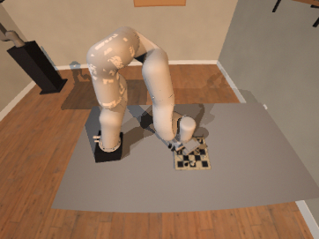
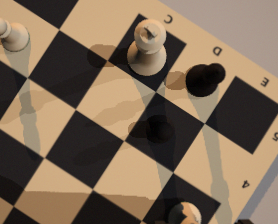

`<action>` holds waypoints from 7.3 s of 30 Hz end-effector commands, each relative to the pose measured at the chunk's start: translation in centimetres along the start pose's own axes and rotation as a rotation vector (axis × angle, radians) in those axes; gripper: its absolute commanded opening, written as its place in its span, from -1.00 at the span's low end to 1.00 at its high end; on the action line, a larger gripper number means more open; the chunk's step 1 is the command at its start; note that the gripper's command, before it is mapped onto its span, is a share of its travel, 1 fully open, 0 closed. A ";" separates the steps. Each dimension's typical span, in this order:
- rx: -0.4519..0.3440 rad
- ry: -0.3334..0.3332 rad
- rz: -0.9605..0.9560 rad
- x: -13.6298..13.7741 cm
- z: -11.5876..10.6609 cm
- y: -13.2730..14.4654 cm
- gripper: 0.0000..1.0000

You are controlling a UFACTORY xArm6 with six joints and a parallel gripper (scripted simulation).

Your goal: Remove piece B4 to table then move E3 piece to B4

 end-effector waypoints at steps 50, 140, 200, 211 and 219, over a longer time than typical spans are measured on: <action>0.002 -0.003 0.000 -0.1 0.5 -0.1 -0.23; 0.002 -0.003 0.000 -0.2 3.6 -0.2 -0.23; 0.002 -0.003 0.000 -0.2 3.6 -0.2 -1.00; 0.002 -0.003 0.000 -0.2 1.2 -0.2 -1.00; 0.002 -0.003 0.000 -0.2 -4.7 -0.2 -1.00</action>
Point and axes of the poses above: the point where the finger pads meet when closed, its own z axis out along the fingers, its own x axis across the jaws, y = z × x, the point moved 5 cm from there along -z, back along the fingers, and after that the axes turned 8 degrees about -z, right-handed, at the moved point
